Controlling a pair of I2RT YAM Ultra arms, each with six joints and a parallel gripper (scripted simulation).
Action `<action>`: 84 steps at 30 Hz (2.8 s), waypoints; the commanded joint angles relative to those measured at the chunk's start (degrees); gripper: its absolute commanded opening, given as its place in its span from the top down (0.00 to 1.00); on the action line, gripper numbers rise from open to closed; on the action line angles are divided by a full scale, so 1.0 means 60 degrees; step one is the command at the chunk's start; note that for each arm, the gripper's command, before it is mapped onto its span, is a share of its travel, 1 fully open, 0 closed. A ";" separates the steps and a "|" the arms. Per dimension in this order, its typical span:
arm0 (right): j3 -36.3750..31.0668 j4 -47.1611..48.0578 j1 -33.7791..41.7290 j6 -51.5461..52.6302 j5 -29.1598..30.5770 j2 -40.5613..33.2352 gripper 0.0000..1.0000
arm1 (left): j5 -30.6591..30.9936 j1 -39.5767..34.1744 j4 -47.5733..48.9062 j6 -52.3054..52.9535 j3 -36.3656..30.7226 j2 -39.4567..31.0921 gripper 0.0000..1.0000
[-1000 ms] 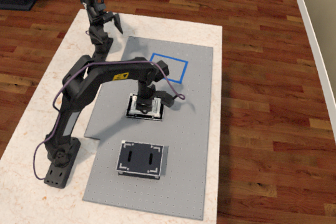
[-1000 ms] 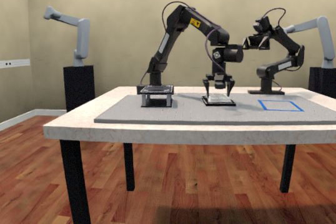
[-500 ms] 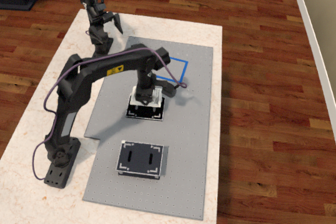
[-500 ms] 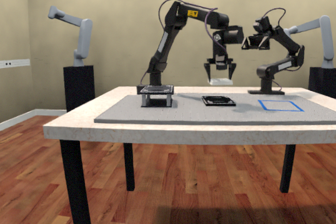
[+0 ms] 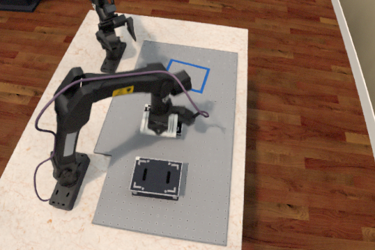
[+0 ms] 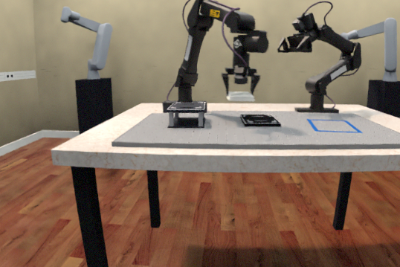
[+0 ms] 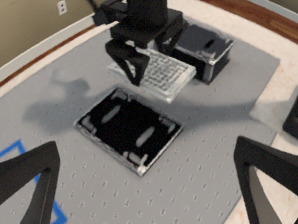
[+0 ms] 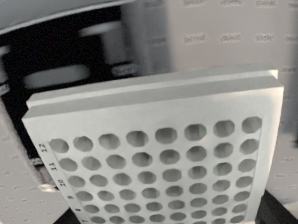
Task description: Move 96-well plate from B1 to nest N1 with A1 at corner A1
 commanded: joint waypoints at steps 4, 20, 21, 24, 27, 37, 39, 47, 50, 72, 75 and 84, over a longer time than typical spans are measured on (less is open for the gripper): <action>-0.1371 0.0547 -0.1527 -0.2007 0.0080 -0.1522 0.20 | 0.0929 0.0232 0.2088 0.0474 0.0772 0.2152 0.00; -0.2443 0.0548 -0.4808 -0.4649 0.0200 -0.2485 0.20 | 0.2012 0.0584 0.4707 0.0927 0.2204 0.6691 0.00; -0.2429 0.0525 -0.4871 -0.4663 0.0199 -0.2472 0.20 | 0.2030 0.0590 0.4752 0.0932 0.2246 0.6815 0.00; -0.2402 0.0604 -0.4947 -0.4587 0.0095 -0.2454 0.20 | 0.2043 0.0603 0.4665 0.0890 0.2345 0.7077 0.00; -0.2399 0.0603 -0.4945 -0.4592 0.0089 -0.2452 0.20 | 0.1957 0.0603 0.4650 0.0878 0.2361 0.7099 0.00; -0.2209 0.0291 -0.4963 -0.4673 0.0098 -0.2411 0.20 | 0.1955 0.0601 0.4616 0.0878 0.2361 0.7010 0.00; -0.2018 0.0141 -0.4975 -0.4685 0.0099 -0.2376 0.20 | 0.1955 0.0601 0.4616 0.0878 0.2361 0.7010 0.00; -0.2600 0.1116 -0.4998 -0.4694 0.0084 -0.2542 0.20 | 0.1955 0.0601 0.4616 0.0878 0.2361 0.7010 0.00; -0.2592 0.1117 -0.4998 -0.4692 0.0084 -0.2546 0.20 | 0.1955 0.0601 0.4616 0.0878 0.2361 0.7010 0.00; -0.2930 0.1186 -0.5023 -0.4596 0.0060 -0.2630 0.20 | 0.1955 0.0601 0.4616 0.0878 0.2361 0.7010 0.00; -0.2927 0.1185 -0.4964 -0.4617 0.0075 -0.2539 0.20 | 0.1955 0.0601 0.4616 0.0878 0.2361 0.7010 0.00; -0.3167 0.1701 -0.5040 -0.4521 0.0056 -0.2498 0.20 | 0.1955 0.0601 0.4616 0.0878 0.2361 0.7010 0.00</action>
